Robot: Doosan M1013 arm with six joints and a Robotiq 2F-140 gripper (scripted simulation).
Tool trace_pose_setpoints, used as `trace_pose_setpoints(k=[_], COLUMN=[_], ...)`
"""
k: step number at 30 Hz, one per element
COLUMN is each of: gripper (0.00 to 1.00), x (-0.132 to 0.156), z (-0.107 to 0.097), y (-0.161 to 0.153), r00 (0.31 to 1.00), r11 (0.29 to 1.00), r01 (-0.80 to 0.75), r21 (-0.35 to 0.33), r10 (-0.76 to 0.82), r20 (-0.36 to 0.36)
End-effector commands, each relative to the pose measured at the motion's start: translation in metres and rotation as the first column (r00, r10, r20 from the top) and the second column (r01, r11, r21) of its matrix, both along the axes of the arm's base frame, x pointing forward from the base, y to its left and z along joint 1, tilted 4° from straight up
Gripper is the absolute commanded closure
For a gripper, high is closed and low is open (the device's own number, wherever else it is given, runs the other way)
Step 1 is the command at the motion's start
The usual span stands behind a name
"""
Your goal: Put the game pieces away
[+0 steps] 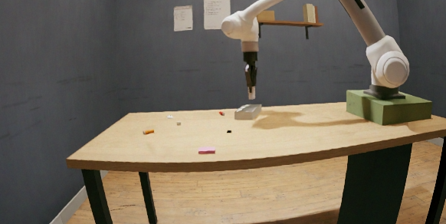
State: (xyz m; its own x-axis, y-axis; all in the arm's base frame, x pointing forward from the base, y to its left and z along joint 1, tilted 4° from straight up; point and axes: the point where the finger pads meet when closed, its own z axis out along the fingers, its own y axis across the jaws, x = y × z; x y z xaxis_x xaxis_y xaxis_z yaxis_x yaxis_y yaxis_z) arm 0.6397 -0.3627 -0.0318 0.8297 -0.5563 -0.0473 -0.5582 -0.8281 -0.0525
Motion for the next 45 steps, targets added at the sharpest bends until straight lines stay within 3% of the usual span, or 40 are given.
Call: trace_pose_setpoints(k=[1, 17, 23, 45], gripper=[0.85, 0.85, 0.85, 0.85], x=[0.000, 0.029, 0.032, 0.031], z=[0.002, 0.007, 0.007, -0.045], y=[0.000, 0.069, 0.077, 0.081], r00=[1.000, 1.000, 1.000, 1.000], r11=[1.000, 1.000, 1.000, 1.000], r01=[0.000, 0.000, 0.000, 0.000], r21=[0.000, 0.000, 0.000, 0.000], r10=[0.000, 0.000, 0.000, 0.000], r20=[0.001, 0.001, 0.001, 0.001])
